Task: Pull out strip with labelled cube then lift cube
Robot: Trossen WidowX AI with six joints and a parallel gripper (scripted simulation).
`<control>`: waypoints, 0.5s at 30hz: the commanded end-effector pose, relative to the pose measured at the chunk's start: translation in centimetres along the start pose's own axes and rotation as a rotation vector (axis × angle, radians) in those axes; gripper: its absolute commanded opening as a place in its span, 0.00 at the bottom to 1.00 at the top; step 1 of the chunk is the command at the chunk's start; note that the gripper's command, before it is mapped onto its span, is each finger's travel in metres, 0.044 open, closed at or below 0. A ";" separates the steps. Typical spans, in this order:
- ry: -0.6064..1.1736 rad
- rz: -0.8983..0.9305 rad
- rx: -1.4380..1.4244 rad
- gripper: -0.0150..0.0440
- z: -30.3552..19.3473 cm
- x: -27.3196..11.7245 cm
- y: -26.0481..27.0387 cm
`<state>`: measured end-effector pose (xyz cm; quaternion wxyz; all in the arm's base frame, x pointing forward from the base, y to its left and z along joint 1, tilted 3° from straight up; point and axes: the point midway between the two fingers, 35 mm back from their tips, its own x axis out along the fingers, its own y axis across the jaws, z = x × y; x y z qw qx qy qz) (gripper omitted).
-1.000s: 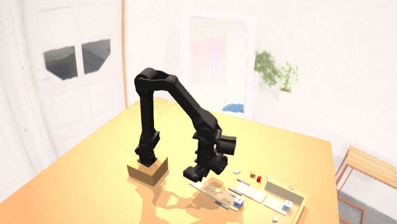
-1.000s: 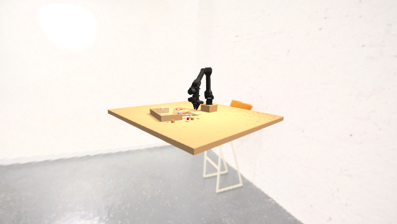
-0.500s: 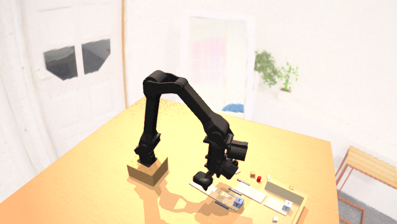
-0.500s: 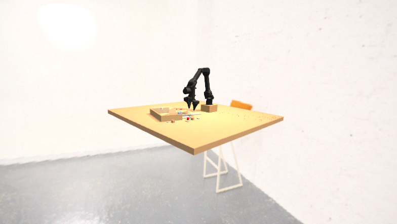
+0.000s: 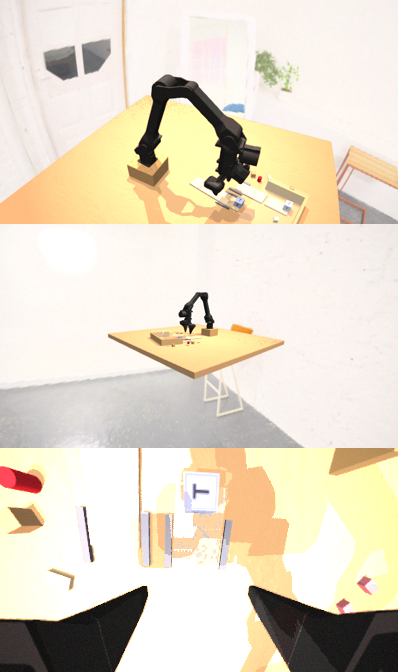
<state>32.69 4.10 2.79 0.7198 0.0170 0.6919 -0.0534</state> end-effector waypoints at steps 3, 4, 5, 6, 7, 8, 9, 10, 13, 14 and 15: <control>-0.002 0.003 -0.003 1.00 2.2 -0.3 -0.1; -0.002 0.002 -0.003 1.00 2.5 -0.4 -0.1; -0.003 0.002 -0.003 1.00 2.8 -0.4 -0.1; -0.003 0.002 -0.003 1.00 3.1 -0.5 -0.1; -0.003 0.002 -0.003 1.00 3.4 -0.5 -0.1; -0.003 0.002 -0.003 1.00 3.8 -0.6 -0.1; -0.004 0.002 -0.003 1.00 4.0 -0.6 -0.1; -0.004 0.002 -0.003 1.00 4.4 -0.6 -0.2; -0.005 0.002 -0.003 1.00 5.3 -0.8 -0.2; -0.005 0.002 -0.003 1.00 5.6 -0.8 -0.2; -0.005 0.002 -0.003 1.00 5.9 -0.9 -0.2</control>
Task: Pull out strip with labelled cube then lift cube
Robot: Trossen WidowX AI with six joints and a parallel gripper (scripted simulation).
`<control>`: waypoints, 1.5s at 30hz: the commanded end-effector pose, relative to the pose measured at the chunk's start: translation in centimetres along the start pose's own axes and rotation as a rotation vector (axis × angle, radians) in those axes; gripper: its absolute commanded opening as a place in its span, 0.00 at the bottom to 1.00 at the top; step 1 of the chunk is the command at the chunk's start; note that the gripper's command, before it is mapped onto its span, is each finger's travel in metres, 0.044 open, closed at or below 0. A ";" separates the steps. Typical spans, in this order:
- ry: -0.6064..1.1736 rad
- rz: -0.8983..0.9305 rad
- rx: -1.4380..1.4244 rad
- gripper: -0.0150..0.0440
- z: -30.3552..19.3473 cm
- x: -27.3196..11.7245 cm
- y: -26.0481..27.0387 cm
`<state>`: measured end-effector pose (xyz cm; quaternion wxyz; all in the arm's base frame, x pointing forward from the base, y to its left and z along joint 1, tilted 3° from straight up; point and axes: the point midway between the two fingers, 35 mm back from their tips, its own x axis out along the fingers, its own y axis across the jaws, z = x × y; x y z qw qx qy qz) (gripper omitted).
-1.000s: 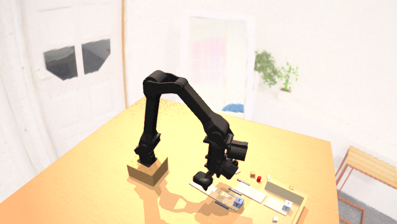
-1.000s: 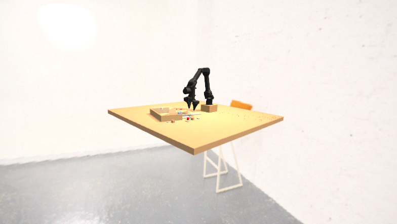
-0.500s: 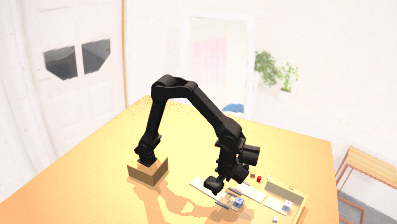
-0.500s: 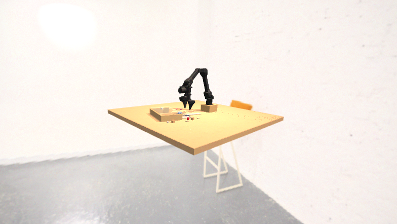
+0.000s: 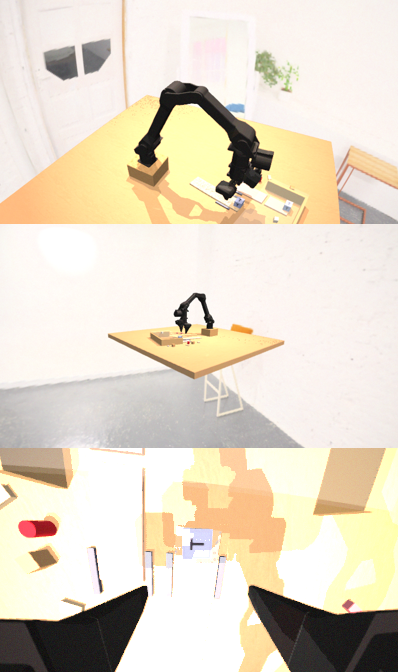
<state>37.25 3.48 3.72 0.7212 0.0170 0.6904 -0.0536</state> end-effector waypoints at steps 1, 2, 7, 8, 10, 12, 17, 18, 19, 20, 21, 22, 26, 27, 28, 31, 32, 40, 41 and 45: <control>-0.001 0.003 -0.003 1.00 1.6 -0.2 0.0; -0.002 0.003 -0.003 1.00 1.9 -0.3 0.0; -0.003 0.003 -0.003 1.00 3.4 -0.5 0.1; -0.003 0.003 -0.003 1.00 3.6 -0.5 0.1; -0.003 0.003 -0.003 0.96 3.7 -0.5 0.1; -0.003 0.003 -0.003 0.87 3.7 -0.3 0.1; -0.003 0.003 -0.003 0.68 3.7 0.5 0.1; -0.003 0.003 -0.003 0.68 3.7 0.7 0.1; -0.003 0.003 -0.003 0.68 3.7 0.9 0.1; -0.003 0.002 -0.003 0.68 3.7 1.0 0.1; -0.003 0.002 -0.003 0.68 3.7 1.2 0.1; -0.003 0.002 -0.003 0.68 3.7 1.4 0.1; -0.003 0.002 -0.003 0.68 3.8 2.0 0.1; -0.003 0.002 -0.003 0.68 3.8 2.2 0.1; -0.003 0.002 -0.003 0.68 3.8 2.3 0.1; -0.003 0.002 -0.003 0.68 3.8 2.8 0.1; -0.003 0.002 -0.003 0.68 3.8 3.0 0.1; -0.003 0.002 -0.003 0.68 3.7 4.3 0.1; -0.003 0.002 -0.003 0.68 3.7 4.5 0.1; -0.003 0.002 -0.003 0.68 3.6 5.0 0.1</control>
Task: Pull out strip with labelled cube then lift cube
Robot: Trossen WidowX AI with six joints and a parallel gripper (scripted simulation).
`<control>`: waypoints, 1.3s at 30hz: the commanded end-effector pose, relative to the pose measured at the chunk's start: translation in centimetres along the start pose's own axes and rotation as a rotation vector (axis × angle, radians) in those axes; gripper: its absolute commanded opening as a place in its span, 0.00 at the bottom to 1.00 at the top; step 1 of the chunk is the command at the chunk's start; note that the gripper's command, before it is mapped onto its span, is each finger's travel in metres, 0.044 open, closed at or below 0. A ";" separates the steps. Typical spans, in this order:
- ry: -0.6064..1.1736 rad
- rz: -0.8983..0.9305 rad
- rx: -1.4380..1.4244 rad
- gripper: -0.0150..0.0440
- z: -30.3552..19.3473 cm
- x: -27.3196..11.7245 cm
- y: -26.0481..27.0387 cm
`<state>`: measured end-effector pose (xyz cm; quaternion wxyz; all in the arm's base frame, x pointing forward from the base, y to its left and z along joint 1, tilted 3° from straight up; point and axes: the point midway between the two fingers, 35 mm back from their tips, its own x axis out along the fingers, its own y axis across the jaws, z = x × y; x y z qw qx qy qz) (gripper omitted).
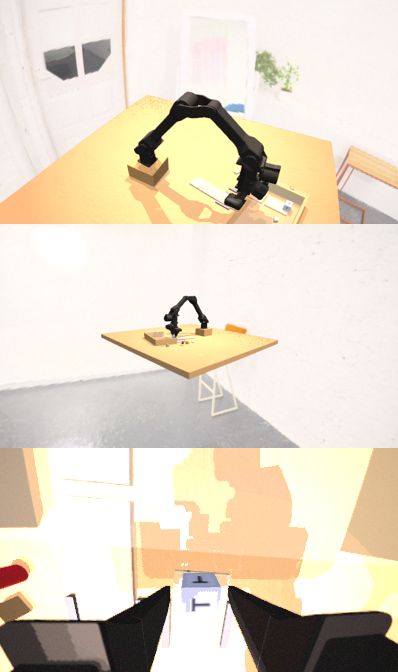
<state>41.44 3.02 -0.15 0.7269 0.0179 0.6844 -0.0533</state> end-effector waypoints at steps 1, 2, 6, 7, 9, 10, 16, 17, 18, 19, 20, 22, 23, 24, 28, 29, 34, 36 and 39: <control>0.014 0.000 -0.004 0.68 -0.4 1.0 0.0; 0.014 0.000 -0.004 0.68 -0.4 1.0 0.0; 0.014 0.000 -0.004 0.68 -0.4 1.0 0.0; 0.014 0.000 -0.004 0.68 -0.4 1.0 0.0; 0.014 0.000 -0.004 0.68 -0.4 1.0 0.0; 0.014 0.000 -0.004 0.68 -0.4 1.0 0.0; 0.008 -0.002 -0.001 0.48 -0.2 0.7 0.0; 0.008 -0.002 -0.001 0.47 -0.2 0.7 0.0; 0.008 -0.002 -0.001 0.45 -0.2 0.7 0.0; 0.008 -0.002 -0.001 0.44 -0.2 0.7 0.0; 0.008 -0.002 -0.001 0.43 -0.2 0.7 0.0; 0.008 -0.002 -0.001 0.41 -0.2 0.7 0.0; 0.008 -0.002 -0.001 0.37 -0.2 0.7 0.0; 0.008 -0.002 -0.001 0.32 -0.2 0.7 0.0; 0.010 -0.002 -0.001 0.25 -1.1 0.0 -0.2; 0.011 -0.001 -0.001 0.25 -1.4 -0.3 -0.2; 0.014 -0.001 -0.003 0.25 -3.2 -1.7 -0.5; 0.015 -0.001 -0.003 0.25 -4.0 -2.2 -0.7; 0.017 -0.001 -0.004 0.25 -5.1 -3.0 -0.9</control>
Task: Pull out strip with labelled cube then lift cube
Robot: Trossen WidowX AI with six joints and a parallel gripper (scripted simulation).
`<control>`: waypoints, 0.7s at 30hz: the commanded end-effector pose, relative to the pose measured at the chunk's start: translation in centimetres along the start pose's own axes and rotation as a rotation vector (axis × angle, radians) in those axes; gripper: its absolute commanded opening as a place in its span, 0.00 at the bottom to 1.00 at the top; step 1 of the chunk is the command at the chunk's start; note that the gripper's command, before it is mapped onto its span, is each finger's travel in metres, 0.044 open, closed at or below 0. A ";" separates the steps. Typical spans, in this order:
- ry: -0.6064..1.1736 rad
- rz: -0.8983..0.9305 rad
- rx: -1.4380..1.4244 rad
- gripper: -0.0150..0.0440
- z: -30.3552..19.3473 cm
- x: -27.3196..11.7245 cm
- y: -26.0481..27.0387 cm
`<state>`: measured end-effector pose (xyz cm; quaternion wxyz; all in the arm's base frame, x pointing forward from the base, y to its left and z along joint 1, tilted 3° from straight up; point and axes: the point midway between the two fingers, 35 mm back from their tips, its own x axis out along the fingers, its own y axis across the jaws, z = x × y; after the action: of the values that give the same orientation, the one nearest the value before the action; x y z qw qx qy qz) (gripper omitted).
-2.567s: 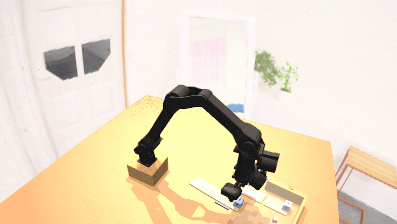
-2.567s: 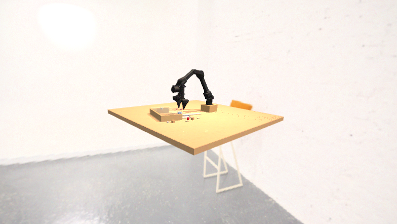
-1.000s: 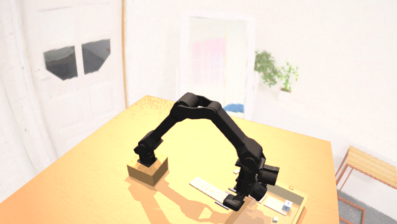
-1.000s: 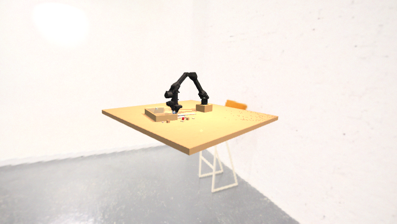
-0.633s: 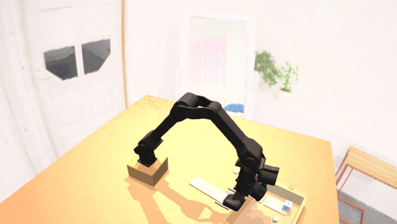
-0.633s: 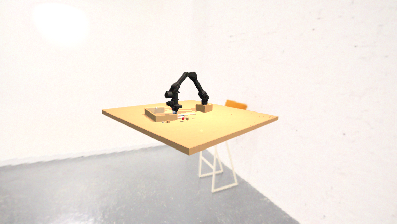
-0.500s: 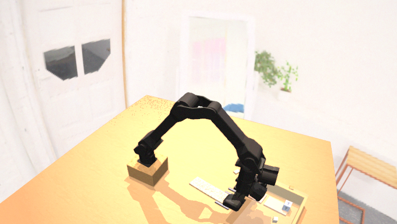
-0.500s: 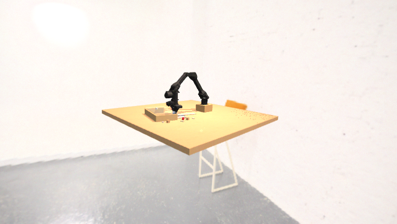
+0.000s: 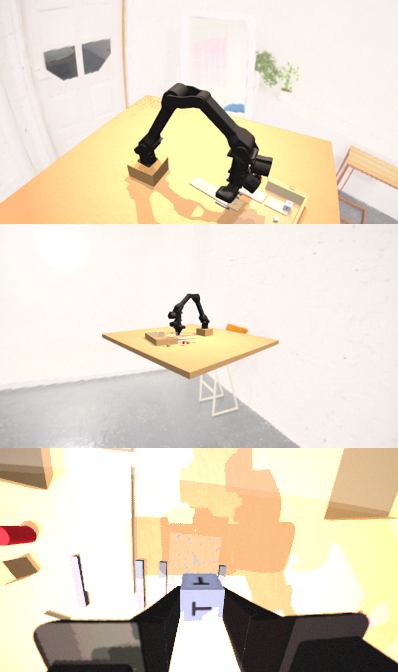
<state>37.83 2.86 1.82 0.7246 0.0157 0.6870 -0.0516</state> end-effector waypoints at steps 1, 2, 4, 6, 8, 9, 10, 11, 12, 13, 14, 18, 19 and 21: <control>0.011 0.000 0.001 0.25 -2.1 -1.0 -0.3; 0.011 0.000 0.001 0.25 -2.4 -1.2 -0.4; 0.011 0.000 0.001 0.25 -2.7 -1.3 -0.4; 0.011 0.000 0.001 0.25 -2.7 -1.3 -0.4; 0.012 0.000 0.001 0.25 -2.7 -1.3 -0.4; 0.012 0.000 0.001 0.25 -2.9 -1.4 -0.5; 0.012 0.000 0.001 0.25 -3.2 -1.4 -0.5; 0.012 0.000 0.001 0.25 -3.5 -1.4 -0.6; 0.012 0.000 0.001 0.25 -3.9 -1.4 -0.6; 0.013 0.000 0.001 0.25 -4.2 -1.4 -0.7; 0.013 0.000 0.001 0.25 -4.6 -1.4 -0.8; 0.014 0.000 0.001 0.25 -6.1 -1.4 -1.0; 0.015 0.000 0.001 0.25 -6.4 -1.4 -1.1; 0.015 0.000 0.001 0.25 -7.1 -1.3 -1.2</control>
<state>32.02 2.49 2.96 0.7203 0.0142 0.6916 -0.0514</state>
